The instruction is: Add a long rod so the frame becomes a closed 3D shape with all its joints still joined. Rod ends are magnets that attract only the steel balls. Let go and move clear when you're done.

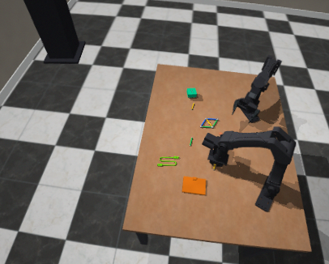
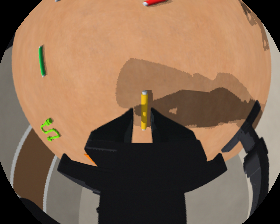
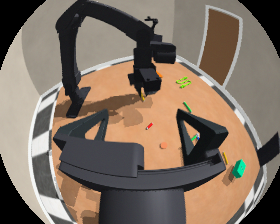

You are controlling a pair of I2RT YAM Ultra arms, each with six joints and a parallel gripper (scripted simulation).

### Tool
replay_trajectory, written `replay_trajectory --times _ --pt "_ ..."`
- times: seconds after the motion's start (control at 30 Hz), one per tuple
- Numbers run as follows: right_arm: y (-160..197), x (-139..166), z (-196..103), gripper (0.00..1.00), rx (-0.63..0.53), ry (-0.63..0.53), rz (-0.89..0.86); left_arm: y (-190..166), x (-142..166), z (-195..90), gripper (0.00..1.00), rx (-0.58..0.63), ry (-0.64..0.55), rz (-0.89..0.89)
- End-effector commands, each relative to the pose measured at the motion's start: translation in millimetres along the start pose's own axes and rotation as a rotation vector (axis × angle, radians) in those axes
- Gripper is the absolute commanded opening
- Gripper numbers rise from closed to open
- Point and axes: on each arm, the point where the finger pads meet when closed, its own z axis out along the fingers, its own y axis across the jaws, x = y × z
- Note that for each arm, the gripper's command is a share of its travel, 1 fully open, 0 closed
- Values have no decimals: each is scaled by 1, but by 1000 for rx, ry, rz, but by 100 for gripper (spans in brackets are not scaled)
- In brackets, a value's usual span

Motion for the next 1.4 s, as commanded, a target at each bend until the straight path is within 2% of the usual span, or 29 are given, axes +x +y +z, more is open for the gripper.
replay_trajectory --times 0.0,0.03,0.1,0.13,0.3,0.33,0.7,0.93,1.0,1.13,1.17,1.23,1.37 --pt "1 -4 -2 100 1 -20 -1 3 -1 -3 22 -3 -2 3" --pt "1 -4 -2 100 1 -20 -1 3 -1 -3 18 -3 -2 3" --pt "1 -4 -2 100 1 -20 -1 3 -1 -3 18 -3 -2 3" --pt "1 -4 -2 100 1 -20 -1 3 -1 -3 14 -3 -2 3" --pt "1 -4 -2 100 1 -20 -1 3 -1 -3 10 -3 -2 3" --pt "1 -4 -2 100 1 -20 -1 3 -1 -3 5 -3 -2 3" --pt "1 -4 -2 100 1 -20 -1 3 -1 -3 0 -3 -2 3" --pt "1 -4 -2 100 1 -20 -1 3 -1 -43 0 -10 -4 3" --pt "1 -4 -2 100 1 -20 -1 3 -1 -43 0 -10 -4 3" --pt "1 -4 -2 100 1 -20 -1 3 -1 -60 0 -10 -4 3" --pt "-1 7 0 100 7 17 2 -1 0 -57 0 1 -5 1" --pt "-1 6 -5 100 11 40 5 3 -1 -57 0 0 -5 1" --pt "-10 15 -24 100 49 168 21 2 0 -54 0 -3 -2 3"
